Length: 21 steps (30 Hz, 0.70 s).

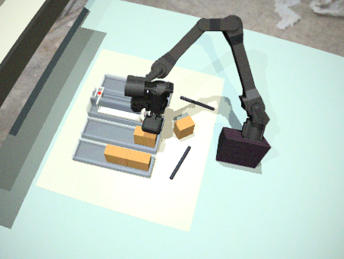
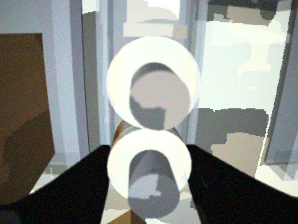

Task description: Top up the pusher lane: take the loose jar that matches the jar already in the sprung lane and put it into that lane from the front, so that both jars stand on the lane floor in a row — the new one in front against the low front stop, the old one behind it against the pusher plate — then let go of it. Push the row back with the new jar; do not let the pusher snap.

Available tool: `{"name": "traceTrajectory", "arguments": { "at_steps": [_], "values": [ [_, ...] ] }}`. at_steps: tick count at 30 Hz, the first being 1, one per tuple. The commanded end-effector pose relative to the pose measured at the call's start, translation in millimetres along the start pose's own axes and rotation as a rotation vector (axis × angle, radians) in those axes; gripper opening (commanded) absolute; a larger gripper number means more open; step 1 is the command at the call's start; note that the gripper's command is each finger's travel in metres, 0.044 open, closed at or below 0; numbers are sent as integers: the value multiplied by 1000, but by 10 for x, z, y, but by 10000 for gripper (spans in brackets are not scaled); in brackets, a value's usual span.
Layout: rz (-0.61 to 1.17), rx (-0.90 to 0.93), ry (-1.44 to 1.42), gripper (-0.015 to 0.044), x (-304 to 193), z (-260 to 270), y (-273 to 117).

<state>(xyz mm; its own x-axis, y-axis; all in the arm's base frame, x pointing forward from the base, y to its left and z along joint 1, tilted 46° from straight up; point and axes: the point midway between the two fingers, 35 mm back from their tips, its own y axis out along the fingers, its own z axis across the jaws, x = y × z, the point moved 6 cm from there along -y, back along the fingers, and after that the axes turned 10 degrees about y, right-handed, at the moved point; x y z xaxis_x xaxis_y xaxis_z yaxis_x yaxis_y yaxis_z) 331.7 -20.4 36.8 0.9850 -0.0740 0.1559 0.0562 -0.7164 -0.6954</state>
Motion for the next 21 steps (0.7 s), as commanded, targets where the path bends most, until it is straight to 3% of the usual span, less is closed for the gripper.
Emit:
{"name": "traceTrajectory", "arguments": {
  "at_steps": [1,21],
  "values": [
    [9,-8,7,0,-19,-32,33],
    [9,-8,7,0,-9,4,0]
  ]
}}
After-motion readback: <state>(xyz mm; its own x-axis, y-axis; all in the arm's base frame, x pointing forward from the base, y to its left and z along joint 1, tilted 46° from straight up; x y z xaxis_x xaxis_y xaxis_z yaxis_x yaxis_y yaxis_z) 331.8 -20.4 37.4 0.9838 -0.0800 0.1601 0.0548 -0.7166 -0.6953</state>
